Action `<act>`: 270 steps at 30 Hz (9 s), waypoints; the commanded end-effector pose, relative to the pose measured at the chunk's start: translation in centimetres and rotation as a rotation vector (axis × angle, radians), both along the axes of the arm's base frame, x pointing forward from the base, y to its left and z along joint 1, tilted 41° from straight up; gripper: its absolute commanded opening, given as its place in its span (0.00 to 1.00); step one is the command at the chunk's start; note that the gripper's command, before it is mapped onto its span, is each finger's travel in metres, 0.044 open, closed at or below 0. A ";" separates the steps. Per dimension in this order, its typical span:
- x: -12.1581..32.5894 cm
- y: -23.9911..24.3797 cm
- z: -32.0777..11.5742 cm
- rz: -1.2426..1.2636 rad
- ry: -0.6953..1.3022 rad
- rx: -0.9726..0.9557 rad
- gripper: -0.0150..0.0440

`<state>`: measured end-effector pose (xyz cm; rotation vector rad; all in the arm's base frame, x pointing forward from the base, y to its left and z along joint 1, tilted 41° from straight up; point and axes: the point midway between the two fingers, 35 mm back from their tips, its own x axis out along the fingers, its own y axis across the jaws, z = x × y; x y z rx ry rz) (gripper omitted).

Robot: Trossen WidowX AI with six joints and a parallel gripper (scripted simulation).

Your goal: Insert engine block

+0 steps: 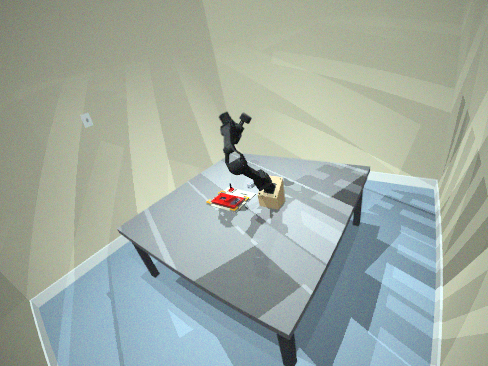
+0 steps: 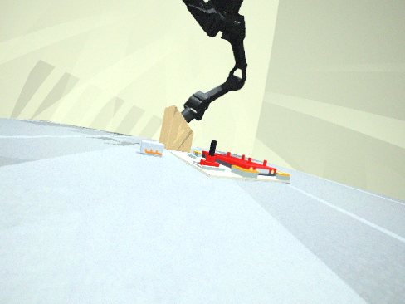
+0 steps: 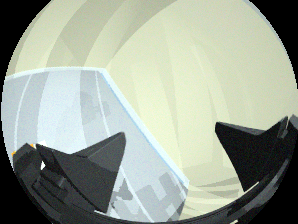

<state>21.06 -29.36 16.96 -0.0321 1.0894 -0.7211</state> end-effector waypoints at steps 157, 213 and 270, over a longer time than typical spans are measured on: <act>5.4 15.6 -22.7 2.086 0.070 0.544 0.25; 11.5 26.6 -16.6 1.248 0.200 0.944 0.25; 12.0 37.0 -12.6 0.641 0.243 1.195 0.52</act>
